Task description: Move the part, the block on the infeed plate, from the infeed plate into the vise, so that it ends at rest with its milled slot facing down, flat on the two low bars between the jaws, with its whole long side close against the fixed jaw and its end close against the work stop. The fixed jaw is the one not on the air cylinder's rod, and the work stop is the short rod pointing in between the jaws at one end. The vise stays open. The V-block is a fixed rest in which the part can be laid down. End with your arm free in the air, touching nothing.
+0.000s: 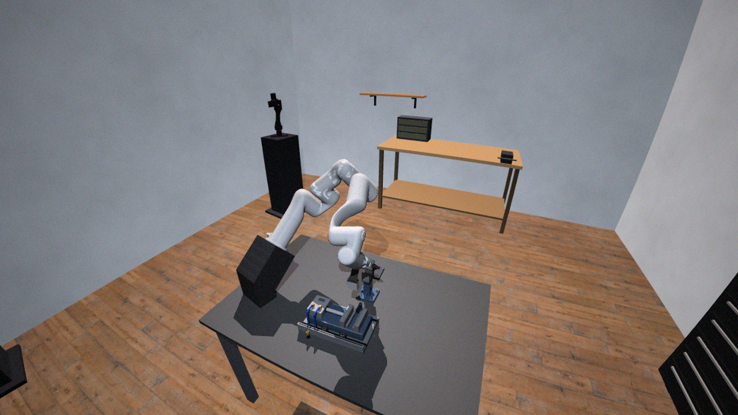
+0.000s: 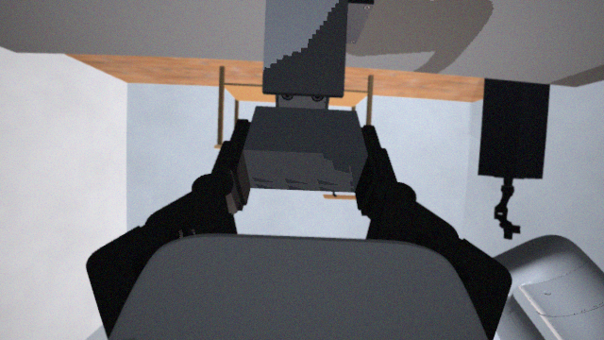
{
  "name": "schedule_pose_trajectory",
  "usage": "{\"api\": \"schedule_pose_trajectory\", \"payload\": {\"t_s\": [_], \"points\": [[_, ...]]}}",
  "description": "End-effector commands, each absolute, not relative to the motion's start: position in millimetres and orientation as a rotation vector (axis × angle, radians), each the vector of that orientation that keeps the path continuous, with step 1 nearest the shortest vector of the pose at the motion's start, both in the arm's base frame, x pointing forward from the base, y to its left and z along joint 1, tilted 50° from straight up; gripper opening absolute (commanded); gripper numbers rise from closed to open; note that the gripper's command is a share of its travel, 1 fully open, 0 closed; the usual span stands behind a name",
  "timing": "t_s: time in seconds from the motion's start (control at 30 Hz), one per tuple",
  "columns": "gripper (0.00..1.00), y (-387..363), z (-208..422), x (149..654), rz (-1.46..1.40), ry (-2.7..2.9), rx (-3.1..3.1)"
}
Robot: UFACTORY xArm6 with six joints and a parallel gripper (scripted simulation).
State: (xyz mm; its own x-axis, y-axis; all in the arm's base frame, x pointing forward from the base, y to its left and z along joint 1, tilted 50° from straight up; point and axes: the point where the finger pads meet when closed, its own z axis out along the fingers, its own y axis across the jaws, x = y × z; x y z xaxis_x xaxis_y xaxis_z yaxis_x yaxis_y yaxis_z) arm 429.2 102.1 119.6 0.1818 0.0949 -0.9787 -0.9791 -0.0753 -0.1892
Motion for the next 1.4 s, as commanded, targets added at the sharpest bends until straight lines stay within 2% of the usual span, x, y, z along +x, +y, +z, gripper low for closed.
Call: {"api": "schedule_pose_trajectory", "payload": {"t_s": [0.0,1.37], "points": [[0.0,100.4,120.9,429.9,1.167,0.966,-1.288],[0.0,99.7,121.6,429.7,1.161,0.974,-1.296]]}}
